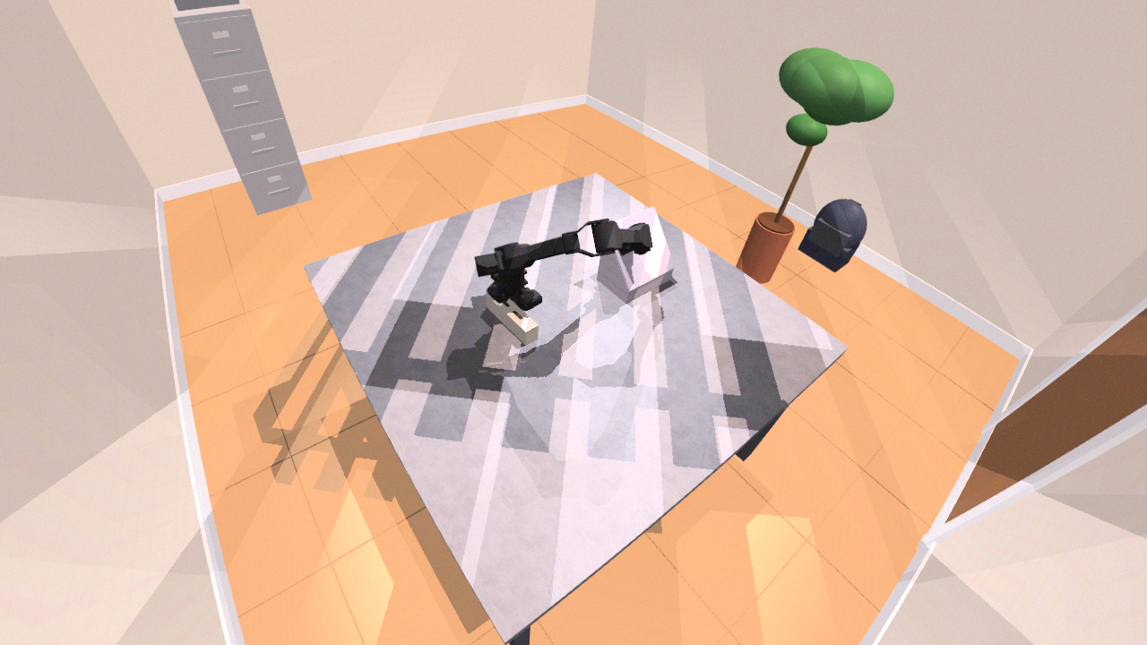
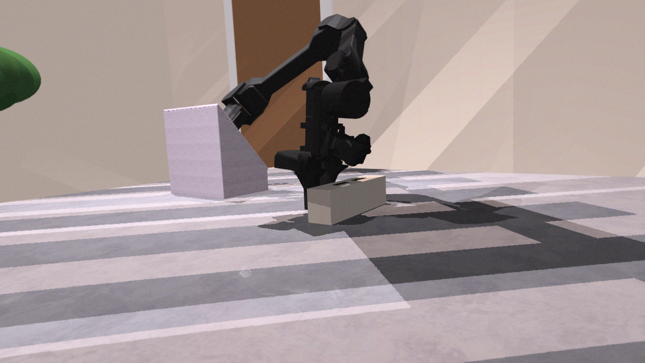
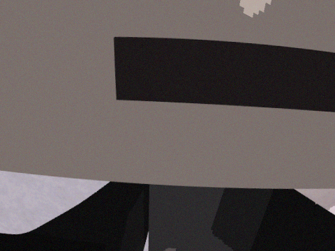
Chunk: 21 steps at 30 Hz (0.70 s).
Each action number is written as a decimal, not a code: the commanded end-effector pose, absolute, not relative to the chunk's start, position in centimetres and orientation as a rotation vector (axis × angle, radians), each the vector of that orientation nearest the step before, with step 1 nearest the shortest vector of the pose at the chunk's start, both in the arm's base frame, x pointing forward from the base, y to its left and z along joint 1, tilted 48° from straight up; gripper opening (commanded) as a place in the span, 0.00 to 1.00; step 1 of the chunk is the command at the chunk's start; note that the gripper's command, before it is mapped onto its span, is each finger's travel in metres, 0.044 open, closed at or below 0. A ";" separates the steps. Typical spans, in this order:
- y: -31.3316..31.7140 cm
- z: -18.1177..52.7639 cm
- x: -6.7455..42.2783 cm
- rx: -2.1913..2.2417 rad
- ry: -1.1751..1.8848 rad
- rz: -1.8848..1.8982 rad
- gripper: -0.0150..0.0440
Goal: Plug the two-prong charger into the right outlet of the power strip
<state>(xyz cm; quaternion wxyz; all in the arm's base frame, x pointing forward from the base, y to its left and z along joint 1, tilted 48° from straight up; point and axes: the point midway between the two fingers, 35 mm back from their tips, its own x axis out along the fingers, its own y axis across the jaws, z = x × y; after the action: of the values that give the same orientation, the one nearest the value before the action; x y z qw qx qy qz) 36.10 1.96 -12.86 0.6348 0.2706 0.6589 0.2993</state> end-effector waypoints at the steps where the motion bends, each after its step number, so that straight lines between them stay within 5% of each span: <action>1: 2.1 -12.8 36.7 0.605 1.482 0.687 0.25; 21: 1.9 -12.7 36.7 0.605 1.482 0.687 0.25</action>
<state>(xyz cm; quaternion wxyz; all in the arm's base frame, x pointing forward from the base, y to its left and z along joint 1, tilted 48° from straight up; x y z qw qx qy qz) 36.13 1.95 -12.80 0.6364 0.2699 0.6576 0.2995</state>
